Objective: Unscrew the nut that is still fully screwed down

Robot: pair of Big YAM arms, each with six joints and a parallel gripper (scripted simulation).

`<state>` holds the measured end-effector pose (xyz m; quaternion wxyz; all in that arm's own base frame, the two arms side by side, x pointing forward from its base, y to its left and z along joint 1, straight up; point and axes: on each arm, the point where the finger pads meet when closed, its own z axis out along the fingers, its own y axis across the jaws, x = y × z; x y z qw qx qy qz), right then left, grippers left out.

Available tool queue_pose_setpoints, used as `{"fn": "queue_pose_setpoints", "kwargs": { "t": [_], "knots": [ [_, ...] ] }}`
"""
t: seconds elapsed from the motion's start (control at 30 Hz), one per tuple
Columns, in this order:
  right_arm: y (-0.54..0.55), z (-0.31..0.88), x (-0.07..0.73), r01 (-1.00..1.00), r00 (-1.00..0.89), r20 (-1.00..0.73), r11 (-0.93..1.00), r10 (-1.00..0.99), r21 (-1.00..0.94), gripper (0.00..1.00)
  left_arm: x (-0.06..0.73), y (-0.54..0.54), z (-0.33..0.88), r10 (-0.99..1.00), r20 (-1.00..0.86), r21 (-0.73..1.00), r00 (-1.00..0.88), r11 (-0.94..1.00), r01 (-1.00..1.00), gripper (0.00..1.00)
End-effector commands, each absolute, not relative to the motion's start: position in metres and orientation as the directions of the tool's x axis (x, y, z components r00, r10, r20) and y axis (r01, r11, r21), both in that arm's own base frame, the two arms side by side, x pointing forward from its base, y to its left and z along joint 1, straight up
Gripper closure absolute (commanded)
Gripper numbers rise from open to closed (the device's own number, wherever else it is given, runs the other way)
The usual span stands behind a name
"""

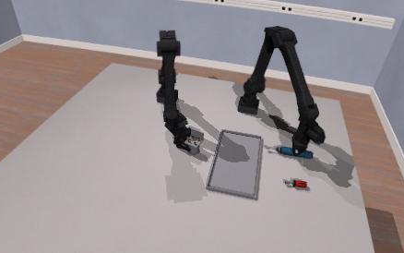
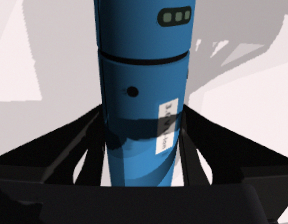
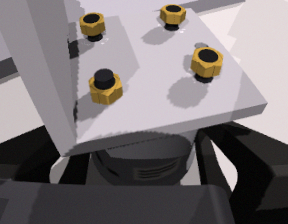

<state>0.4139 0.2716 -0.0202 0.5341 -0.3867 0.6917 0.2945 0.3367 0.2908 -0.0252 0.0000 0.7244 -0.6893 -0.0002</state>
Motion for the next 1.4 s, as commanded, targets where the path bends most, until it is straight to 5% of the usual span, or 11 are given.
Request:
{"fn": "queue_pose_setpoints", "kwargs": {
  "t": [0.0, 1.37],
  "knots": [
    [0.274, -0.016, 0.418, -0.849, -0.121, -0.969, 0.528, -0.213, -0.010, 0.41, 0.347, 0.299, -0.015, -0.999, -0.020, -0.027, 0.047, -0.046, -0.999, 0.58],
    [0.274, -0.016, 0.418, -0.849, -0.121, -0.969, 0.528, -0.213, -0.010, 0.41, 0.357, 0.305, 0.039, -0.999, -0.040, -0.054, 0.036, -0.034, -0.998, 0.58]
  ]
}}
